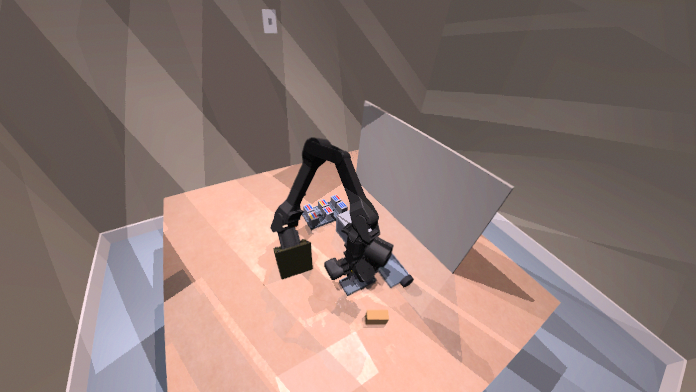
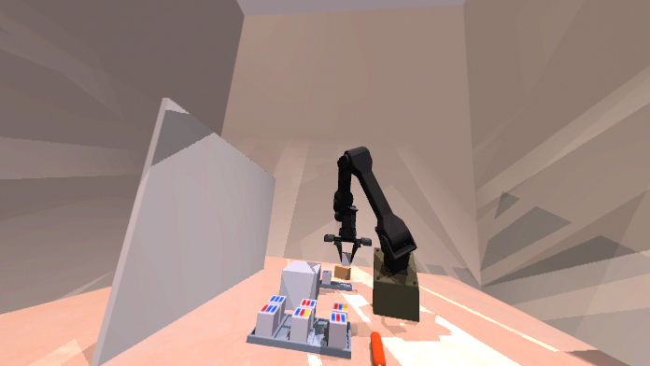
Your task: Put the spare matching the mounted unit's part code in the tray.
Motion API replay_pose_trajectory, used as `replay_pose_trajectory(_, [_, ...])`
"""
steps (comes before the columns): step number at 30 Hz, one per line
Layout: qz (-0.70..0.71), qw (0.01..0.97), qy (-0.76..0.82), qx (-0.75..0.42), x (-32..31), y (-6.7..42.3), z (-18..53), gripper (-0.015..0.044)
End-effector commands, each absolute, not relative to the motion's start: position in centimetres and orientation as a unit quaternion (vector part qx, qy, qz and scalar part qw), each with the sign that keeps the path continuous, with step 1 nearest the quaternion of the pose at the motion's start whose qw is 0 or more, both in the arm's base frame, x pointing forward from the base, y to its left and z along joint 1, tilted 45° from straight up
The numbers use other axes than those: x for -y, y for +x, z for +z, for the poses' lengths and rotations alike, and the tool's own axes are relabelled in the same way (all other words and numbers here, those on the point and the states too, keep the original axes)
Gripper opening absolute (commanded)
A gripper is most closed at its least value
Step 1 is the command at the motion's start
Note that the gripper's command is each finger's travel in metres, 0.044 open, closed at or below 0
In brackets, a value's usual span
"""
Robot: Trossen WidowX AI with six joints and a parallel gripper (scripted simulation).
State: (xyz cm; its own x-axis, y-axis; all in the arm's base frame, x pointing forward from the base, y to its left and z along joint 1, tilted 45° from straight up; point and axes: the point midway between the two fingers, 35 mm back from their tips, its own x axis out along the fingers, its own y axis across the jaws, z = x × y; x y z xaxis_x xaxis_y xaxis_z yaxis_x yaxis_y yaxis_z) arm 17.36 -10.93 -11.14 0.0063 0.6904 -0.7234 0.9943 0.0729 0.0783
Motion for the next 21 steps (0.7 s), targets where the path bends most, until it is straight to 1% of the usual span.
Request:
replay_pose_trajectory(1, [-0.243, 0.315, 0.636, -0.661, 11.6, 17.5, -10.5, 0.0000])
replay_pose_trajectory(11, [-0.243, 0.314, 0.634, -0.664, 15.6, 17.6, -5.2, 0.0000])
replay_pose_trajectory(15, [-0.243, 0.314, 0.634, -0.664, 15.7, 17.9, -5.1, 0.0000])
replay_pose_trajectory(21, [-0.244, 0.316, 0.634, -0.663, 16.6, 20.3, -5.2, 0.0000])
